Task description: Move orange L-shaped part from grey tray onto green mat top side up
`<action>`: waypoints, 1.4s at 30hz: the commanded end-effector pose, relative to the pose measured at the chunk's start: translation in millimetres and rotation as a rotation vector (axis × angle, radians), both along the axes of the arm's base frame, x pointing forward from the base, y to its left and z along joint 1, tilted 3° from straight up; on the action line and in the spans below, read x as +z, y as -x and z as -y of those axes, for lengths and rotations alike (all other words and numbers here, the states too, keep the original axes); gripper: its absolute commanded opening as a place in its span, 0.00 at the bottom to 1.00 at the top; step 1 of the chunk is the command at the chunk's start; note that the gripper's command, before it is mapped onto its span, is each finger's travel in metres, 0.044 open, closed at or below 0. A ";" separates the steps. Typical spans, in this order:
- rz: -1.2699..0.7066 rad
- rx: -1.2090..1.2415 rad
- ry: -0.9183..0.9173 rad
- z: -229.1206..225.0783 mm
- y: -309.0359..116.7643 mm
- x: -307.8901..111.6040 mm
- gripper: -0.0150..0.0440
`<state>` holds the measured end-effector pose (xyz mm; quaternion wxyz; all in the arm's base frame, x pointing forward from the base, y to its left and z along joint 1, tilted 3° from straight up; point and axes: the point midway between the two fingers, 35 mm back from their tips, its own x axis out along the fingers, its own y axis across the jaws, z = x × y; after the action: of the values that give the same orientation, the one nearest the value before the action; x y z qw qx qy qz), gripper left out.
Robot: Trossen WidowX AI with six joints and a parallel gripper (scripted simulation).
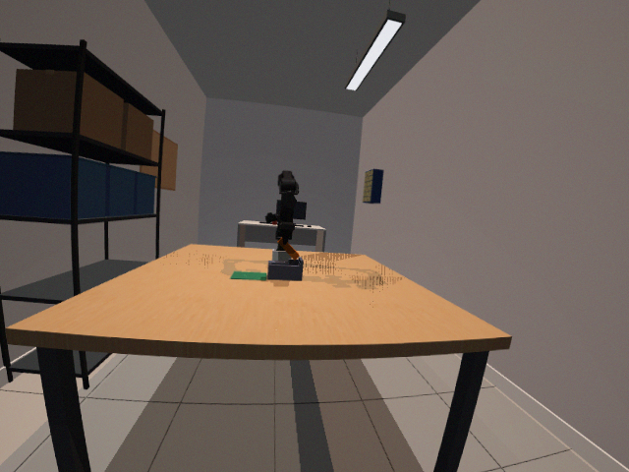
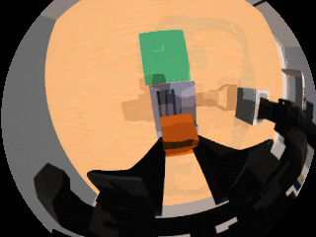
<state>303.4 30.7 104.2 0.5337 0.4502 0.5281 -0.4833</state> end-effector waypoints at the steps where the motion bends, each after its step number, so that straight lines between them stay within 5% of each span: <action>1: 0.005 -0.002 -0.003 6.3 -1.4 1.8 0.25; 35: 0.005 -0.002 0.009 161.9 -7.0 6.6 0.25; 42: 0.005 -0.002 0.010 165.5 -7.1 5.2 0.25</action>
<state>309.1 -132.5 109.0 0.5339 0.4510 0.5245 -0.4863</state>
